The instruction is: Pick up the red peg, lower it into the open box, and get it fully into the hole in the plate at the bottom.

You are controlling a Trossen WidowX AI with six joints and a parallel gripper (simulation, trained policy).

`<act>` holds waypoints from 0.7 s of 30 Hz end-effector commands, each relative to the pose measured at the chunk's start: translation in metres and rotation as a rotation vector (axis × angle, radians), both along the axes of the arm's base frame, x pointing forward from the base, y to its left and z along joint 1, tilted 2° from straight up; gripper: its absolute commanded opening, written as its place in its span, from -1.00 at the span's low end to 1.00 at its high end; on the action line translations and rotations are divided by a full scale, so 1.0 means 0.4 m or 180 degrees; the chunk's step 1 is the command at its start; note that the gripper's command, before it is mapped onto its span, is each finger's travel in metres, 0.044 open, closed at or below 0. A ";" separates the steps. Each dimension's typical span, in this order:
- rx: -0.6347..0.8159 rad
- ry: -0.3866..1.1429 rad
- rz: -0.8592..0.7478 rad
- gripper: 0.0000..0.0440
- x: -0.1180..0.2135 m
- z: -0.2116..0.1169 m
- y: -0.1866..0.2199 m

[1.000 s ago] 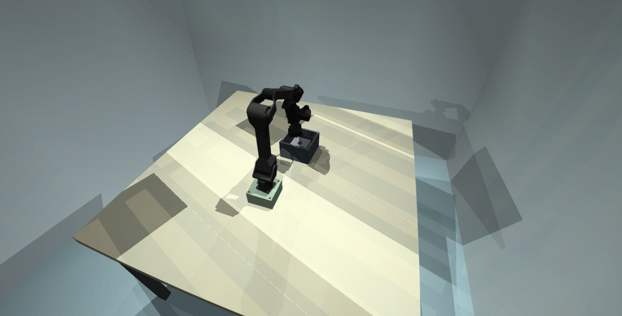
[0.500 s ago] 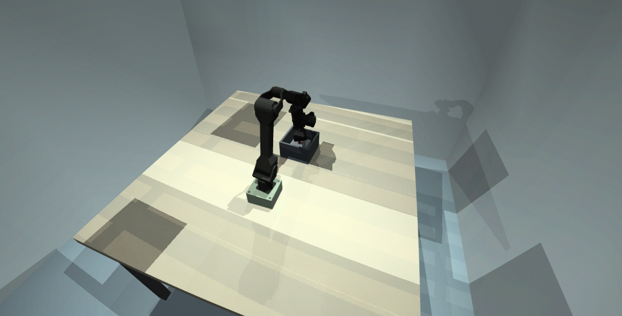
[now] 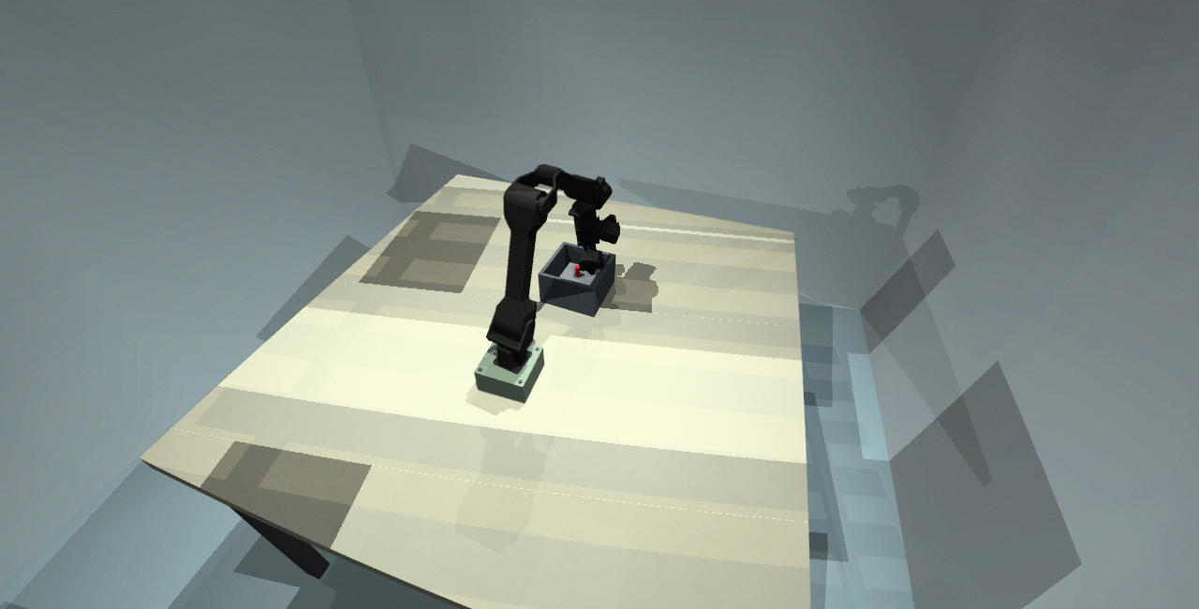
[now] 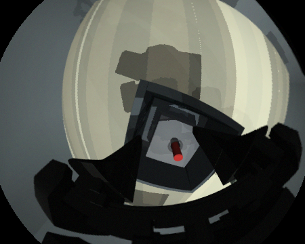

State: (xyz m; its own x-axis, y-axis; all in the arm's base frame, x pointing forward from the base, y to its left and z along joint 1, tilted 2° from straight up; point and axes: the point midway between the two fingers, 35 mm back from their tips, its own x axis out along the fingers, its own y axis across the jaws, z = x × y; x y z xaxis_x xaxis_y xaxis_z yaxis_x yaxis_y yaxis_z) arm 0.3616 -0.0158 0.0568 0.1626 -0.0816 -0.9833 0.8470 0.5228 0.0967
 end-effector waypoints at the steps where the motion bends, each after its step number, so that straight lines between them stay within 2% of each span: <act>1: -0.0010 -0.0056 0.0007 0.92 0.025 0.008 -0.013; 2: -0.0017 -0.0099 0.0004 1.00 0.036 0.010 -0.018; 14: -0.0164 -0.0475 -0.0152 1.00 0.117 0.053 -0.103; 21: -0.0174 -0.0497 -0.0161 1.00 0.122 0.055 -0.108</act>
